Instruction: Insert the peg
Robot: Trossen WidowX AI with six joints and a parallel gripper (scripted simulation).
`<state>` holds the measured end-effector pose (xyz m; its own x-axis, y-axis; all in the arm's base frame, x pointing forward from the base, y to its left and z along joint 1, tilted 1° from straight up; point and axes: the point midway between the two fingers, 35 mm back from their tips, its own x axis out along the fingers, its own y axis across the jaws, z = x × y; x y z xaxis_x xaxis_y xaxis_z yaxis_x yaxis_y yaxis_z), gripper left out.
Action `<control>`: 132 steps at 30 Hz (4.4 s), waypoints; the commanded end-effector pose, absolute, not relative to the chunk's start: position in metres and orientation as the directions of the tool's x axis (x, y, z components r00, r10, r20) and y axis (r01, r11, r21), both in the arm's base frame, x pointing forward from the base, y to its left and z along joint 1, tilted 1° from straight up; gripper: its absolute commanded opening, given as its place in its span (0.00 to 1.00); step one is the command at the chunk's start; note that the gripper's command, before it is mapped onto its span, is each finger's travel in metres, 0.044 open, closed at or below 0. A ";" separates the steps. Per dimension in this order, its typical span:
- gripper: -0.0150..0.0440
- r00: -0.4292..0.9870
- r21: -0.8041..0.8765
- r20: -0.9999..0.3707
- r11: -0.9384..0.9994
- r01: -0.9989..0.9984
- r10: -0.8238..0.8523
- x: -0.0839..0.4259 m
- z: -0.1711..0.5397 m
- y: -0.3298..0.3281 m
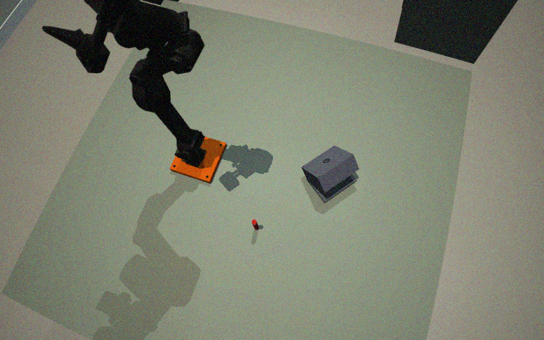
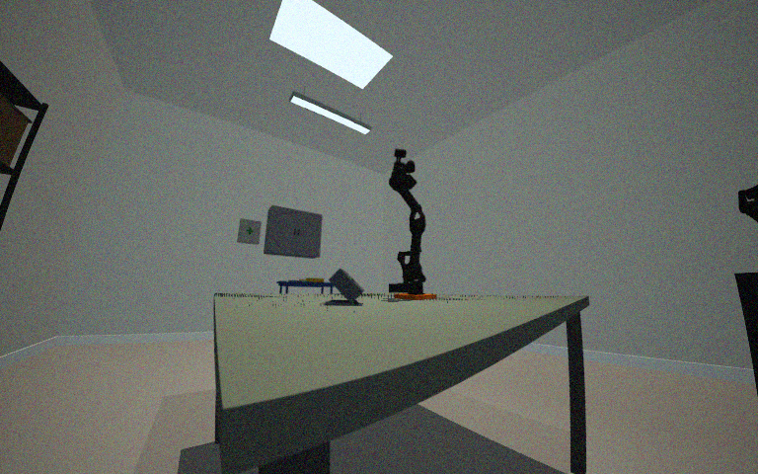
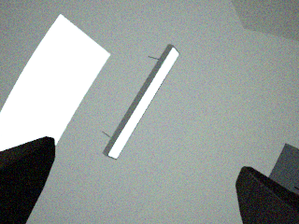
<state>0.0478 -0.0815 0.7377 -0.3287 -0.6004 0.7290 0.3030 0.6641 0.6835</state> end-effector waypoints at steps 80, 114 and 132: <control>1.00 0.777 -0.162 -0.470 0.906 0.390 -0.419 0.443 0.313 -0.172; 1.00 0.034 0.016 -0.999 0.846 0.534 -0.003 0.291 0.123 -0.133; 1.00 0.034 0.016 -0.999 0.846 0.534 -0.003 0.294 0.100 -0.134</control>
<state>0.2930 -0.1346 0.1044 0.0309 -0.0061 -0.9995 0.5290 0.8485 0.0111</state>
